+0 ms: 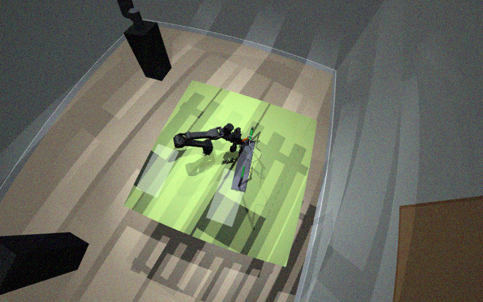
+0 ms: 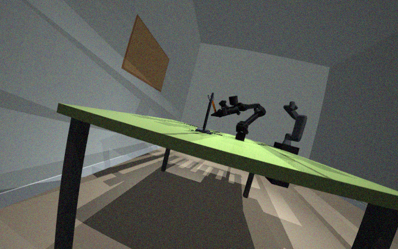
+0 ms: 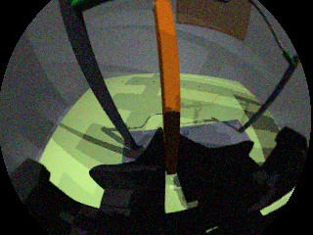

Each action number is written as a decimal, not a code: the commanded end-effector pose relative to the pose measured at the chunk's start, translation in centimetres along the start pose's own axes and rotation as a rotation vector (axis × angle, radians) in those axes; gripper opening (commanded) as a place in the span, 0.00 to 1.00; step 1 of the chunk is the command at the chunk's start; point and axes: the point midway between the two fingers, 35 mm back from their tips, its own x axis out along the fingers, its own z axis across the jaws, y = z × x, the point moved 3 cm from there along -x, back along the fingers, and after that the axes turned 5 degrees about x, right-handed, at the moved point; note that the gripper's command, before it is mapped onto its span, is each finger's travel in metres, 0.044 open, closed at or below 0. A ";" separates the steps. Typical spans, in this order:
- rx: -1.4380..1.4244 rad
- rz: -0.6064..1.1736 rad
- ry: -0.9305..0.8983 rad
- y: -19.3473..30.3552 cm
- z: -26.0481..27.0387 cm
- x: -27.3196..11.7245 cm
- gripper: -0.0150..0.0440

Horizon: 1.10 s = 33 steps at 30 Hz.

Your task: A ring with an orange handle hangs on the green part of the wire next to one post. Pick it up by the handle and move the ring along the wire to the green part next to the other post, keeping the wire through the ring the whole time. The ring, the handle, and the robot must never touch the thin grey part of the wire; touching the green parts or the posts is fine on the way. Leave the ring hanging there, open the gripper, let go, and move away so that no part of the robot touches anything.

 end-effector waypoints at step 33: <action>0.001 -0.002 0.000 0.8 0.1 0.5 0.31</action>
